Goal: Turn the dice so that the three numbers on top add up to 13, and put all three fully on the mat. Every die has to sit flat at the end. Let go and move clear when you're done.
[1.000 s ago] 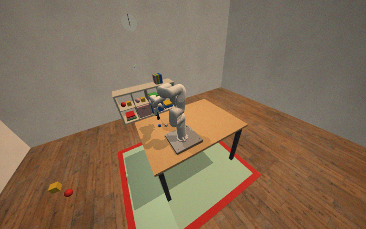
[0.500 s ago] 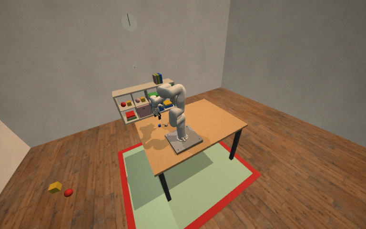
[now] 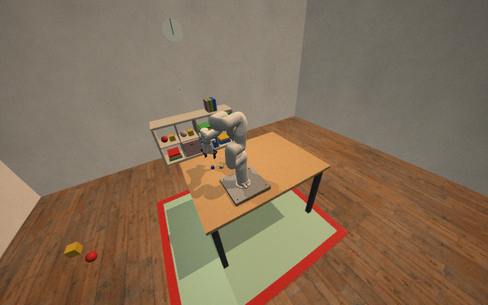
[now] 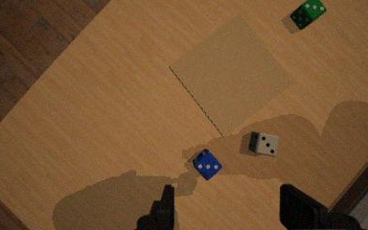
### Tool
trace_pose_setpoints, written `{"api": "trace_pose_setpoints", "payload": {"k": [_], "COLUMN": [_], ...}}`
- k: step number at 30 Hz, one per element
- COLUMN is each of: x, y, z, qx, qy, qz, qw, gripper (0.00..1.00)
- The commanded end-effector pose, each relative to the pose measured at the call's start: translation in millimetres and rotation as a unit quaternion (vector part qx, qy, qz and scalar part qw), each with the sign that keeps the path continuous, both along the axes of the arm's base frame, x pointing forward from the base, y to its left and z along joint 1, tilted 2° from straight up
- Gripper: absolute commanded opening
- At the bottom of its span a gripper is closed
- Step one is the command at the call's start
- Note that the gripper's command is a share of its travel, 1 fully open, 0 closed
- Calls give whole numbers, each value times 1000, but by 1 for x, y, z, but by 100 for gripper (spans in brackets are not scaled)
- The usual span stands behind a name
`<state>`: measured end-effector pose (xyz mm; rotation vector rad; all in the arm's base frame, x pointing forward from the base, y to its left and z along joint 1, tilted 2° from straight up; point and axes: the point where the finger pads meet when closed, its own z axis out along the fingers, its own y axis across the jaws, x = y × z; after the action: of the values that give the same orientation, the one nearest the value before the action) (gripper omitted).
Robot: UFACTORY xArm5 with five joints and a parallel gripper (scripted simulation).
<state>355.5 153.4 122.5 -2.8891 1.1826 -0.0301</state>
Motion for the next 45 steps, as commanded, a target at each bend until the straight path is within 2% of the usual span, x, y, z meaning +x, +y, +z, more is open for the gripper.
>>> {"api": "trace_pose_setpoints", "payload": {"k": [1, 3, 5, 7, 14, 18, 20, 21, 22, 24, 28, 29, 30, 31, 32, 33, 35, 37, 38, 39, 40, 42, 43, 44, 45], "x": [1, 1, 1, 1, 1, 2, 2, 2, 2, 2, 2, 2, 2, 2, 2, 2, 2, 2, 2, 2, 2, 2, 2, 1, 1], "y": [1, 1, 1, 1, 1, 1, 1, 1, 1, 1, 1, 1, 1, 1, 1, 1, 1, 1, 1, 1, 1, 2, 2, 2, 2], "z": [-1, -1, -3, -4, -7, -10, -10, -11, -12, -12, -15, -15, -16, -16, -17, -17, -18, -18, -19, -20, -21, -22, -22, -23, -23], "qx": [-1, -1, -3, -4, -7, -9, -9, -10, -11, -11, -13, -13, -14, -14, -15, -15, -16, -16, -17, -17, -18, -18, -18, -19, -19], "qy": [-3, -3, -4, -4, -5, -6, -6, -6, -7, -7, -8, -8, -8, -8, -8, -8, -9, -9, -9, -9, -9, -10, -10, -10, -10], "qz": [84, 84, 150, 163, 283, 362, 362, 401, 422, 439, 510, 512, 541, 547, 569, 580, 611, 611, 641, 661, 669, 694, 695, 720, 732], "qw": [996, 996, 989, 987, 959, 932, 932, 916, 906, 898, 860, 859, 841, 837, 822, 815, 791, 791, 767, 750, 743, 720, 718, 694, 681], "gripper": [100, 100, 100, 100, 100, 100, 100, 100, 100, 100, 100, 100, 100, 100, 100, 100, 100, 100, 100, 100, 100, 100, 100, 100, 100]}}
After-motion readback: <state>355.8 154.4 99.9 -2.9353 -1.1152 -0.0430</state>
